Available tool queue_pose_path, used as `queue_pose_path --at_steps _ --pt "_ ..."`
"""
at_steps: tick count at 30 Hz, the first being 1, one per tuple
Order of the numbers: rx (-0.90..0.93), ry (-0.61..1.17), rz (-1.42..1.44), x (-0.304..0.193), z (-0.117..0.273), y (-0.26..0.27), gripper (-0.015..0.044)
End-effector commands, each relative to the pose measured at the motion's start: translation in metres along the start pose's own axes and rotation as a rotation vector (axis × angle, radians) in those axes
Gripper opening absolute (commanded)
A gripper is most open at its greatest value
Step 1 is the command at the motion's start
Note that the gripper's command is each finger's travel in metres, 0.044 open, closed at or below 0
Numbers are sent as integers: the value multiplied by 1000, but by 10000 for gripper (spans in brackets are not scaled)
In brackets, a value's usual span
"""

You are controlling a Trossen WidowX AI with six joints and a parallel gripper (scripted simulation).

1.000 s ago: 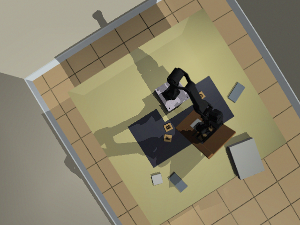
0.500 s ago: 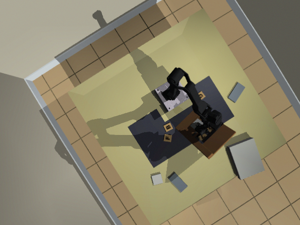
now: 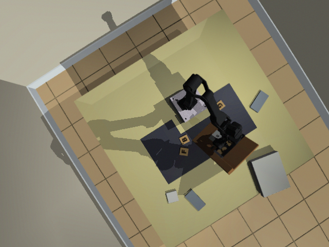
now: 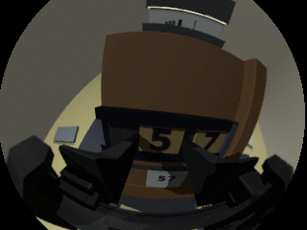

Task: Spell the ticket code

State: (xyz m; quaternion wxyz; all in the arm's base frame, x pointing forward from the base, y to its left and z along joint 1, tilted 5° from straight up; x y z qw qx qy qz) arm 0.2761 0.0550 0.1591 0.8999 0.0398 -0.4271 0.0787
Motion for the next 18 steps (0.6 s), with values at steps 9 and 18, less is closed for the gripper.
queue_pose_path --at_steps 9,18 --pt "1 -8 3 0 1 -7 0" --pt "-1 0 0 -1 0 -8 79"
Point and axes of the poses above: the point midway between the two fingers, 35 mm back from their tips, its own z axis back along the fingers, its own y axis across the jaws, x = y × z, the point moved 9 cm from there along z, back along the fingers, and after that the axes turned 6 degrees about z, right-handed, at the moved point
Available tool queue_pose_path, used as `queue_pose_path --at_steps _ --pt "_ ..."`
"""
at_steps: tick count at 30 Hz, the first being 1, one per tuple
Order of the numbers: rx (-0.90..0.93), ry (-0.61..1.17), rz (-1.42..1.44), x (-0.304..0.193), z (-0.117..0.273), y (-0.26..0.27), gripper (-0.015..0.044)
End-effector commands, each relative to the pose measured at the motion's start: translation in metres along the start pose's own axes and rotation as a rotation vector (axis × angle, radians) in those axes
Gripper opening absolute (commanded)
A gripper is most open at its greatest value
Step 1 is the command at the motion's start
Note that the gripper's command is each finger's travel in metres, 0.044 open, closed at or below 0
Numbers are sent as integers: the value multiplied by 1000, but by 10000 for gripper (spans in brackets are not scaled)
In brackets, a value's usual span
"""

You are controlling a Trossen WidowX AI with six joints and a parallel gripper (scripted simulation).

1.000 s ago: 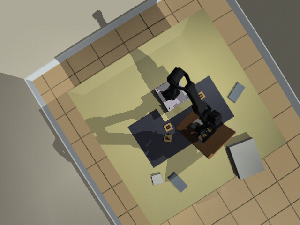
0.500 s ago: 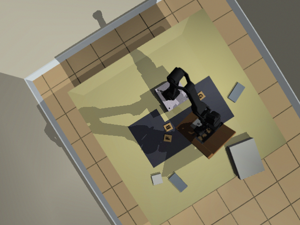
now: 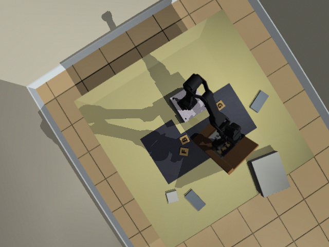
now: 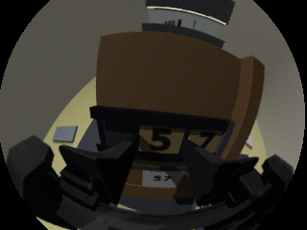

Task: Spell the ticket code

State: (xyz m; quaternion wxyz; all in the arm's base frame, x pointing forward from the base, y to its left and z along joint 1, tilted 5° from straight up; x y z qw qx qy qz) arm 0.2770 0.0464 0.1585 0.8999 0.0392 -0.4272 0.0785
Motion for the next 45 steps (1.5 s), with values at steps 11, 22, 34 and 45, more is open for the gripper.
queue_pose_path --at_steps 11,22,34,45 --pt "2 -7 3 0 8 0 295" --pt "2 -6 3 2 17 0 295" --pt "2 -6 3 -4 19 -1 295" --pt "2 -5 3 -10 21 -1 295"
Point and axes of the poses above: the point midway between the two fingers, 35 mm back from their tips, its own z axis back along the fingers, its own y axis across the jaws, x = y × z, the point moved 9 cm from there along z, back along the fingers, and after that the axes turned 6 degrees about z, right-handed, at the moved point
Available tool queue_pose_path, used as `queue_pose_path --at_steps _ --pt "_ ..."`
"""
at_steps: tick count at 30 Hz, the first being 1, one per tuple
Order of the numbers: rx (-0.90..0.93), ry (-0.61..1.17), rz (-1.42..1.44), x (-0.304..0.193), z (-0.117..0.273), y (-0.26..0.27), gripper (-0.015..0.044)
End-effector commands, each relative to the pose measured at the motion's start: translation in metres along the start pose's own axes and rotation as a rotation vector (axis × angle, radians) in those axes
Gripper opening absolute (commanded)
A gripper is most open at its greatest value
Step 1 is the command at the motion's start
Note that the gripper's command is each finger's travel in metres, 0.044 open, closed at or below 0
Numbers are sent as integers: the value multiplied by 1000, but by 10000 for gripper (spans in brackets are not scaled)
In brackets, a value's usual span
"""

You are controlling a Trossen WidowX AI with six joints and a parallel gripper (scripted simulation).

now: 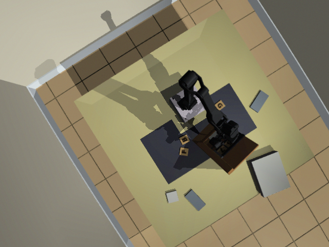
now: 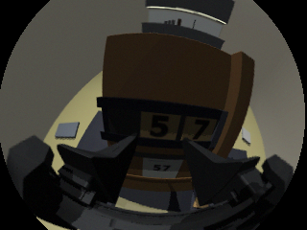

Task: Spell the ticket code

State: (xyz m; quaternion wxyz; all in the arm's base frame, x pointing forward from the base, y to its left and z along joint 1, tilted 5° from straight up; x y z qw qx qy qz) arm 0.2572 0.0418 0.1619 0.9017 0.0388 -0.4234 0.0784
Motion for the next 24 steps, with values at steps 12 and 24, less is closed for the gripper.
queue_pose_path --at_steps 12,24 --pt "3 -13 4 -4 5 -1 295" --pt "3 -13 4 -5 7 -1 295"
Point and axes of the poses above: the point midway between the two fingers, 35 mm back from their tips, its own z axis back along the fingers, its own y axis across the jaws, x = y × z, the point moved 9 cm from there along z, back along the fingers, and after that the axes turned 6 degrees about z, right-handed, at the moved point
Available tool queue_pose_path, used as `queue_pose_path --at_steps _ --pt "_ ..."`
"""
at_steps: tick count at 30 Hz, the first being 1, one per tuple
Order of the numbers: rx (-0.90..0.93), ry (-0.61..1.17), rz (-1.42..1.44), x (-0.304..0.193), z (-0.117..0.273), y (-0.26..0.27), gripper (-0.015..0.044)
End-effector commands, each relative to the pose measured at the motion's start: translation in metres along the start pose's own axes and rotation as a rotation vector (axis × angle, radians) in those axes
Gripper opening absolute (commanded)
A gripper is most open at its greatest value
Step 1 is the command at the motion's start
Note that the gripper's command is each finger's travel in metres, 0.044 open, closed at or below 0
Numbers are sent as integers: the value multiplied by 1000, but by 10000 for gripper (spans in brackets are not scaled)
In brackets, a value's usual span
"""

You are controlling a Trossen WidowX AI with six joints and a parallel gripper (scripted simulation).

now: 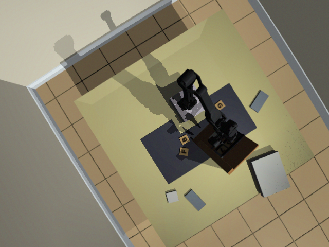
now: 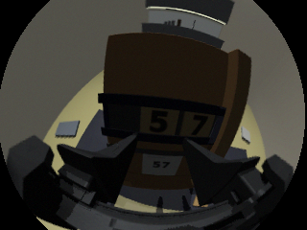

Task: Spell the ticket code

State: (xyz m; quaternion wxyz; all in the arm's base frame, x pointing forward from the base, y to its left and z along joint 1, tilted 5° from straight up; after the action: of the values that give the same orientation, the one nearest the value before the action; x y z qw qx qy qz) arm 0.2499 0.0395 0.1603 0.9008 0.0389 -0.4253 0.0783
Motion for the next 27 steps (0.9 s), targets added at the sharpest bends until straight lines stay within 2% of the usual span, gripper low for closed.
queue_pose_path --at_steps 1,27 --pt "3 -9 4 1 3 0 295" --pt "3 -9 4 2 8 0 295"
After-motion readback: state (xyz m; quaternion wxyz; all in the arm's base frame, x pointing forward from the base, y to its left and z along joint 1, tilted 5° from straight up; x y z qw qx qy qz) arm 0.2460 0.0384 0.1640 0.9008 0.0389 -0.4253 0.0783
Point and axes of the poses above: the point midway between the two fingers, 35 mm back from their tips, its own z axis back along the fingers, its own y axis across the jaws, x = y × z, the point moved 9 cm from there along z, back along the fingers, and after that the axes turned 6 degrees about z, right-handed, at the moved point
